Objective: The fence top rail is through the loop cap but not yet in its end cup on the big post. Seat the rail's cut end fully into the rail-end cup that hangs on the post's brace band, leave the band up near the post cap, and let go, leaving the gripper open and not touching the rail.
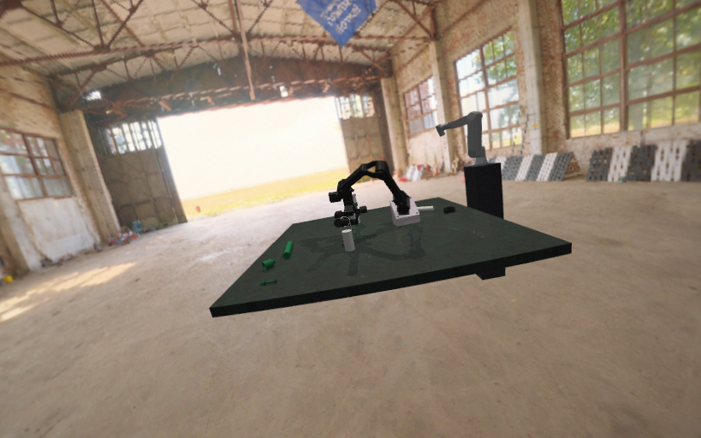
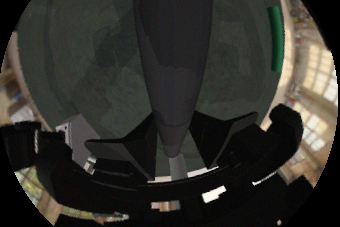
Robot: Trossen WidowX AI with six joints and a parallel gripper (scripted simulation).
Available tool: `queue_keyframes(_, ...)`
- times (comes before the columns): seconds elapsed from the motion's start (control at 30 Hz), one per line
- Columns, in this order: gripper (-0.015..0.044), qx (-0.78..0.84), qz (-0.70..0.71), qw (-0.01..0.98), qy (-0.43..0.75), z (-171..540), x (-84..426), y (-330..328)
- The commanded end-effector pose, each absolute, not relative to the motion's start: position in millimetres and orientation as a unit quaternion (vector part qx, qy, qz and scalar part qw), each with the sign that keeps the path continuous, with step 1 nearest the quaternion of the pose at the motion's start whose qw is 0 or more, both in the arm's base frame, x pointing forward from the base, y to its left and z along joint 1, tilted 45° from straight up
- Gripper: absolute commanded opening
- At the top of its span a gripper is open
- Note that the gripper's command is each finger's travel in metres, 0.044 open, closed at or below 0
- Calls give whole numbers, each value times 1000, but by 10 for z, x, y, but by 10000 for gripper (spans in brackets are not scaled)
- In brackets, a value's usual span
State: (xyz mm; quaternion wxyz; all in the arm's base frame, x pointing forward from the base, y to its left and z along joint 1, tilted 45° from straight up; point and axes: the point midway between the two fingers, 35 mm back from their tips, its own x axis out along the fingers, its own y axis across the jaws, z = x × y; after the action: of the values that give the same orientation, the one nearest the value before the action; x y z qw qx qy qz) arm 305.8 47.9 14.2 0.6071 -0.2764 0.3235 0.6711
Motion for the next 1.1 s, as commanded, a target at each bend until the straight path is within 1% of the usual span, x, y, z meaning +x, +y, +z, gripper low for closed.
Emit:
queue_keyframes(0.0, 0, -314, 653, 599, 341, 248, 3157, 218)
queue_keyframes(0.23, 0, -358, 638, 569, 376, 376, 3187, -129)
queue_keyframes(1.07, 0, -347, 644, 569, 376, 339, 3161, -80)
